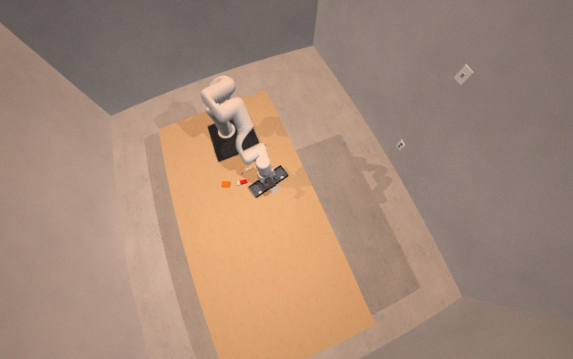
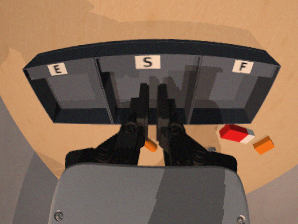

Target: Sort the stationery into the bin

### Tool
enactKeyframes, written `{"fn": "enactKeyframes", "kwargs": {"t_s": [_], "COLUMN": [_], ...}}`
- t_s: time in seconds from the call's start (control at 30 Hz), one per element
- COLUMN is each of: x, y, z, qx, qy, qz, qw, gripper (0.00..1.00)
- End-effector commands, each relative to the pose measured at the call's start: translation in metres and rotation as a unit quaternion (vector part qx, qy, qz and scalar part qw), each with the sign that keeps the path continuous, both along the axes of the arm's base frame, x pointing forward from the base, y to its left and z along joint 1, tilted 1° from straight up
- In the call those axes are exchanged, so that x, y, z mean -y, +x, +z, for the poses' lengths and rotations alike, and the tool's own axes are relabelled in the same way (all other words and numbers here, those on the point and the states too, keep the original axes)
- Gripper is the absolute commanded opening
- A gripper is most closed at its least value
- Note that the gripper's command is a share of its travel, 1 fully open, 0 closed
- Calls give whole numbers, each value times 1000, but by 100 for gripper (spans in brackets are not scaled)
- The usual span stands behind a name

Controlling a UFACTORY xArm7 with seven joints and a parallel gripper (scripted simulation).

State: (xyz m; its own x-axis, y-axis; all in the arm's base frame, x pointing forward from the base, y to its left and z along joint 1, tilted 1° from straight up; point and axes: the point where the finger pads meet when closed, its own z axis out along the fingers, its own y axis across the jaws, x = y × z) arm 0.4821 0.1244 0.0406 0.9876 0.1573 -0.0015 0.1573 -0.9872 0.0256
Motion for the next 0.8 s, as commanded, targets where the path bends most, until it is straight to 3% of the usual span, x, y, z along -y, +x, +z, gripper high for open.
{"fn": "enactKeyframes", "kwargs": {"t_s": [0.0,0.27,0.47,0.77], "x": [-1,-1,-1,-35], "y": [1,1,1,-6], "z": [9,28,28,27], "qx": [2,2,2,2], "qy": [1,1,1,1], "qz": [0,0,0,0], "qw": [1000,1000,1000,1000], "gripper": [7,7,7,7]}}
